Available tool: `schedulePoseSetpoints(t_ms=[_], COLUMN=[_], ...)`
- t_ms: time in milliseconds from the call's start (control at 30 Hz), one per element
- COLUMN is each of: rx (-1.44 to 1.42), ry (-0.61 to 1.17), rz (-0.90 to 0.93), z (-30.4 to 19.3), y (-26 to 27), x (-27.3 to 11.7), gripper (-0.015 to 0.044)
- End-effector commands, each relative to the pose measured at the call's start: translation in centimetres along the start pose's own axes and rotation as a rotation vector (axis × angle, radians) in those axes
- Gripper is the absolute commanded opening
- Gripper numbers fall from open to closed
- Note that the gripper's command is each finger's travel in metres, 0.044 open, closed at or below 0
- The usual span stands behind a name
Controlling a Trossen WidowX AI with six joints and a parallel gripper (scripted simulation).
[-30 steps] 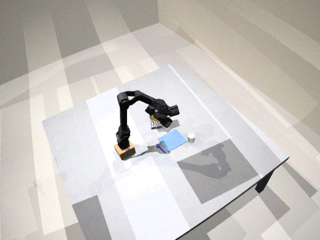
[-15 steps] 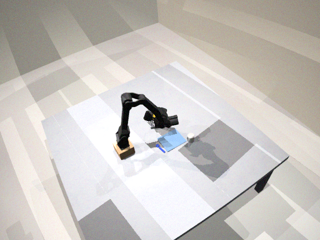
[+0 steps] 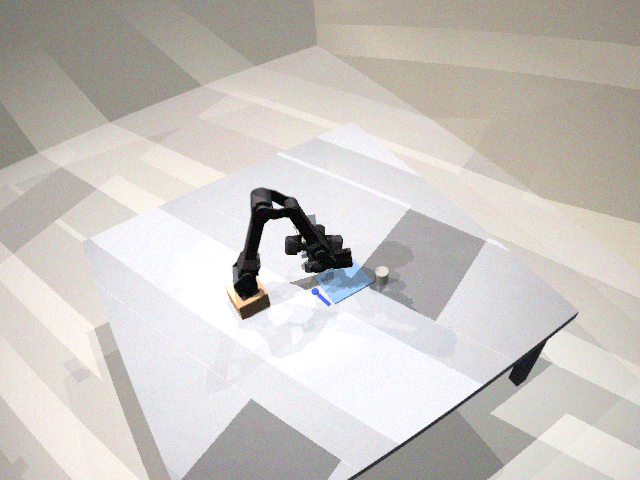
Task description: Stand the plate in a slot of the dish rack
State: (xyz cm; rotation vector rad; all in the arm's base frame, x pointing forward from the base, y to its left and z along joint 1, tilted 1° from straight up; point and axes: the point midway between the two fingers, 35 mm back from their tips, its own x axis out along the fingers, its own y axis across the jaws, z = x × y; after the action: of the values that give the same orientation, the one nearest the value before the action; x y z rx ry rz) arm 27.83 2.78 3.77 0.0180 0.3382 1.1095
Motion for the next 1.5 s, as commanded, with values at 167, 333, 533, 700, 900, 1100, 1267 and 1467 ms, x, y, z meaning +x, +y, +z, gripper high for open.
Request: schedulePoseSetpoints(t_ms=[167, 333, 533, 700, 900, 1100, 1267, 1467], rx=[-0.183, -0.183, -0.183, -0.181, -0.181, -0.183, -0.184, -0.186], ry=[-0.141, -0.141, -0.14, -0.136, -0.133, -0.132, -0.132, -0.134], rz=[-0.041, -0.041, -0.041, -0.04, -0.04, -0.041, -0.042, -0.044], z=[0.1, 0.1, 0.0, -0.7, -1.4, -1.9, -2.2, -2.4], y=[0.6, 0.6, 0.6, 0.4, 0.2, 0.1, 0.1, 0.3], x=[-0.7, -0.7, -0.7, -0.2, 0.4, 0.9, 1.3, 1.8], gripper=[0.0, 0.0, 0.0, 0.0, 0.0, 0.0, 0.0, 0.0])
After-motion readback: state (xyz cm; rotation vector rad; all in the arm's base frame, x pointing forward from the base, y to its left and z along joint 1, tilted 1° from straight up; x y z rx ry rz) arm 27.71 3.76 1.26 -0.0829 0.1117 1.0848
